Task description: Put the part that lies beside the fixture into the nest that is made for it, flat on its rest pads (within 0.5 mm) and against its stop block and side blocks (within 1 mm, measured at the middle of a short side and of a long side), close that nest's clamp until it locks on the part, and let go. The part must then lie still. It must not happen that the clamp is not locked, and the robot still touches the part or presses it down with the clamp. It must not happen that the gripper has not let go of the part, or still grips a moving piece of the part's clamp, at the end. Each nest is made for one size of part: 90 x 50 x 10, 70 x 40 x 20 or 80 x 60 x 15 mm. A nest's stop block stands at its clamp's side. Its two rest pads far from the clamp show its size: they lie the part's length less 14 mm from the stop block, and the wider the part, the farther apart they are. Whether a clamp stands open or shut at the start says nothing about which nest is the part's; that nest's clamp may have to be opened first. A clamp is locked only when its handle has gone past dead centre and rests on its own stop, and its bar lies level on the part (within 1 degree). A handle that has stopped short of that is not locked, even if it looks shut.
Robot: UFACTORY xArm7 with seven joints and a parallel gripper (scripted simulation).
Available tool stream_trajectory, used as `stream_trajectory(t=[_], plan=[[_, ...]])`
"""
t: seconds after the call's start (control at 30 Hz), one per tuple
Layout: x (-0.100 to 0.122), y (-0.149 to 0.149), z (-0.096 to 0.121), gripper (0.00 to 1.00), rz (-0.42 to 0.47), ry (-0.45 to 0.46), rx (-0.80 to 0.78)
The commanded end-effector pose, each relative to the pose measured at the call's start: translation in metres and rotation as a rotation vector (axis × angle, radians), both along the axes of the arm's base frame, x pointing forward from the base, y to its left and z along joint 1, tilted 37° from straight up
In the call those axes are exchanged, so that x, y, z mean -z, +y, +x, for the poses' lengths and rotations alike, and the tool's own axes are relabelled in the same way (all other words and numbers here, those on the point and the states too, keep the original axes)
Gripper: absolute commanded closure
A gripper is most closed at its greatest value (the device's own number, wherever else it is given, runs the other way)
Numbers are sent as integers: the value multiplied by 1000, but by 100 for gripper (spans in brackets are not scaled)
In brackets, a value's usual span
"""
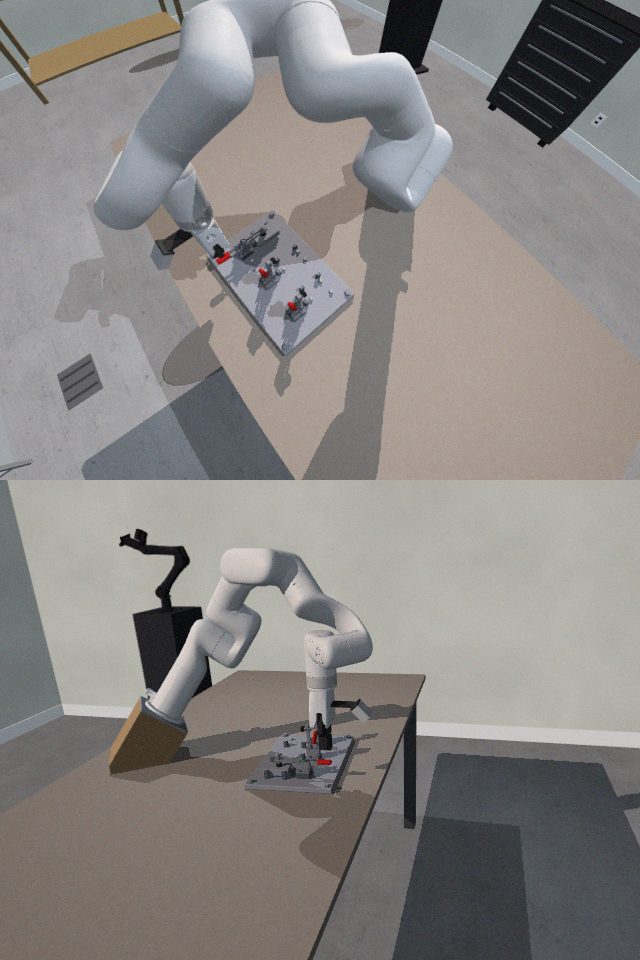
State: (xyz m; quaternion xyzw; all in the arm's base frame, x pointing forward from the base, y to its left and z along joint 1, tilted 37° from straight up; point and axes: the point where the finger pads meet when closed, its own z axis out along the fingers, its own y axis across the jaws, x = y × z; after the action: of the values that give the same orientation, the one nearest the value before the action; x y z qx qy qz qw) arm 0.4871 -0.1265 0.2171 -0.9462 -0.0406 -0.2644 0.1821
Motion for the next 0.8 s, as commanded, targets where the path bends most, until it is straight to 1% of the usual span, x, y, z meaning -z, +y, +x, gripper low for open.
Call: stream_trajectory(t=[0.0, 0.77], plan=[[-1, -1, 0, 100, -2, -2, 2], [11, 4, 7, 100, -2, -2, 2]])
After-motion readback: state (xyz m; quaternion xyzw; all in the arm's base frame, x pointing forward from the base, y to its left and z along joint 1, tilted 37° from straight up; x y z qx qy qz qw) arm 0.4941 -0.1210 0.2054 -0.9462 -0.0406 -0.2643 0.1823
